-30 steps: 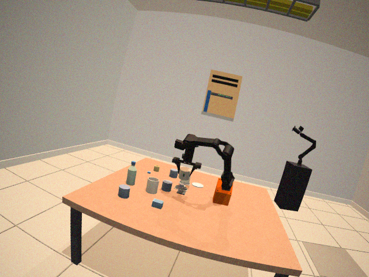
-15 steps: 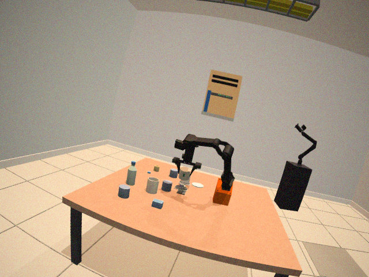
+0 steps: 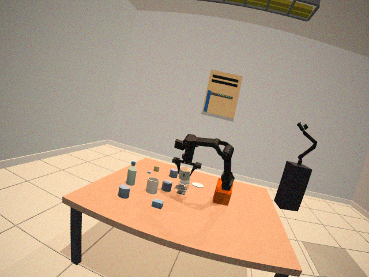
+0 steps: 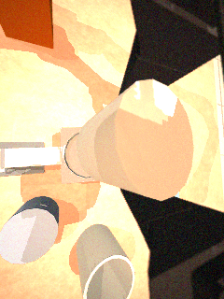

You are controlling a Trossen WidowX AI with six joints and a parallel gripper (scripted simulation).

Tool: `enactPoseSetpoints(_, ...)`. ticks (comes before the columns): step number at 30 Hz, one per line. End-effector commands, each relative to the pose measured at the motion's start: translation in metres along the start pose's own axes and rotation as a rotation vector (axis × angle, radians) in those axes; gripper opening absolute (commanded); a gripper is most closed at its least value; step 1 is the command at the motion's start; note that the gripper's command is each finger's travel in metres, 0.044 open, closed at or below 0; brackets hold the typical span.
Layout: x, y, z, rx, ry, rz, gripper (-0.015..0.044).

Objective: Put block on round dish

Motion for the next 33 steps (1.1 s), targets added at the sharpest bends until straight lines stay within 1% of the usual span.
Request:
enactPoseSetpoints(1, 0.0, 0.0, 0.0, 0.001, 0.002, 0.0, 0.0)
enactPoseSetpoints(17, -0.001, 0.001, 0.0, 0.0, 0.002, -0.001, 0.0)
enactPoseSetpoints(25, -0.045, 0.035, -0.007, -0.003, -0.001, -0.028, 0.0)
enactPoseSetpoints(33, -0.089, 0.069, -0.026, 0.003, -0.005, -0.024, 0.0)
Point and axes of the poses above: the point midway between the two fingers, 35 mm back from their tips, its own y axis out along the fingers, its own z axis across the jaws, x = y × z, the point moved 9 cm from there along -y, back along the fingers, and after that the axes turned 7 degrees about -y, right-handed, at the moved point
